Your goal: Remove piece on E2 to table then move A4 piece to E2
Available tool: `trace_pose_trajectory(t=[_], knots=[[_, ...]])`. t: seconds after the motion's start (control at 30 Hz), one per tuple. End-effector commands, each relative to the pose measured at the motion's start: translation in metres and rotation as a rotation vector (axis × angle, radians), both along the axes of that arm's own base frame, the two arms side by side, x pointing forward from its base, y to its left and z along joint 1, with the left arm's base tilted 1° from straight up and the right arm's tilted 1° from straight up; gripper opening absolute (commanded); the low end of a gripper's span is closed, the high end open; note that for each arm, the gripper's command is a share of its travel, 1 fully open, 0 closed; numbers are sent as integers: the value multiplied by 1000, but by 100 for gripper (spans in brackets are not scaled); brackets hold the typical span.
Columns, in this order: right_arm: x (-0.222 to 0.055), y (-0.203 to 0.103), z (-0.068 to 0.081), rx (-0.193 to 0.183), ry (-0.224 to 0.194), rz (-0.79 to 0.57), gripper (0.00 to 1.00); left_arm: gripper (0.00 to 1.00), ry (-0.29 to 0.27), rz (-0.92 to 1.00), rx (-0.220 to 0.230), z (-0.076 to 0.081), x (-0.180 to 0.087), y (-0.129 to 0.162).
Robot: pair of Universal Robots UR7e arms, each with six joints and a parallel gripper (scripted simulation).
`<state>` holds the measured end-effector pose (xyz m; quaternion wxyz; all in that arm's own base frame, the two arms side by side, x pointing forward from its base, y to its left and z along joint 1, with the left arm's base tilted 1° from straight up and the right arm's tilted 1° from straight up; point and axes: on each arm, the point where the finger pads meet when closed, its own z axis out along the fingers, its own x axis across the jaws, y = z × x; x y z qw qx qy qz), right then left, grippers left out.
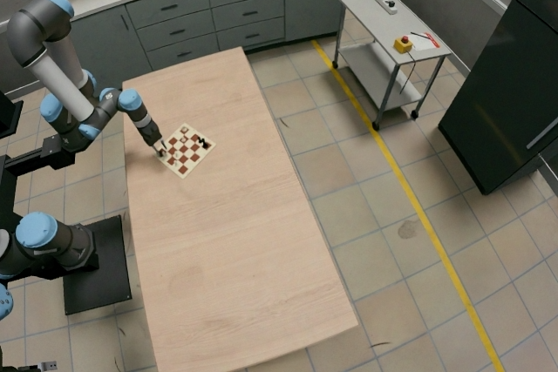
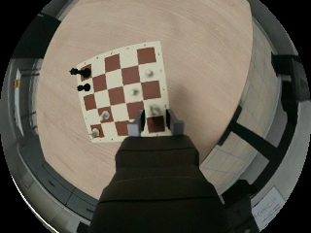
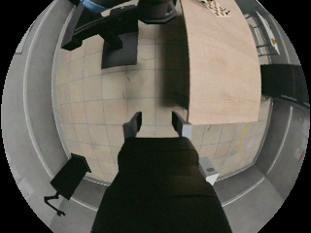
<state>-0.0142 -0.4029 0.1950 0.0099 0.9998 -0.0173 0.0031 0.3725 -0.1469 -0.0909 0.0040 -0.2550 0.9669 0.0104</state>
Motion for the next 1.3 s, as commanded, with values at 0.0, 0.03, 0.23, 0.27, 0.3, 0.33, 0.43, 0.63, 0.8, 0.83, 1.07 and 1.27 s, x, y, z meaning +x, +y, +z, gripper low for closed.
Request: trace_pose_trajectory(t=[0.0,0.03,0.23,0.27,0.3,0.33,0.43,0.63,0.8,0.83,1.07,1.27], knots=[[0,0,0,-1,0,0,100,73,-1,0,-1,0,0,0],[0,0,0,-1,0,0,100,73,-1,0,-1,0,0,0],[0,0,0,-1,0,0,100,73,-1,0,-1,0,0,0],[0,0,0,-1,0,0,100,73,-1,0,-1,0,0,0],[0,0,0,-1,0,0,100,73,-1,0,-1,0,0,0],[0,0,0,-1,0,0,100,73,-1,0,-1,-1,0,0],[0,0,0,-1,0,0,100,73,-1,0,-1,-4,0,0],[0,0,0,-1,0,0,100,73,-1,0,-1,-12,0,0],[0,0,0,-1,0,0,100,73,-1,0,-1,-23,0,0],[0,0,0,-1,0,0,100,73,-1,0,-1,-26,0,0],[0,0,0,-1,0,0,100,73,-1,0,-1,-36,0,1],[0,0,0,-1,0,0,100,73,-1,0,-1,-37,0,1]])
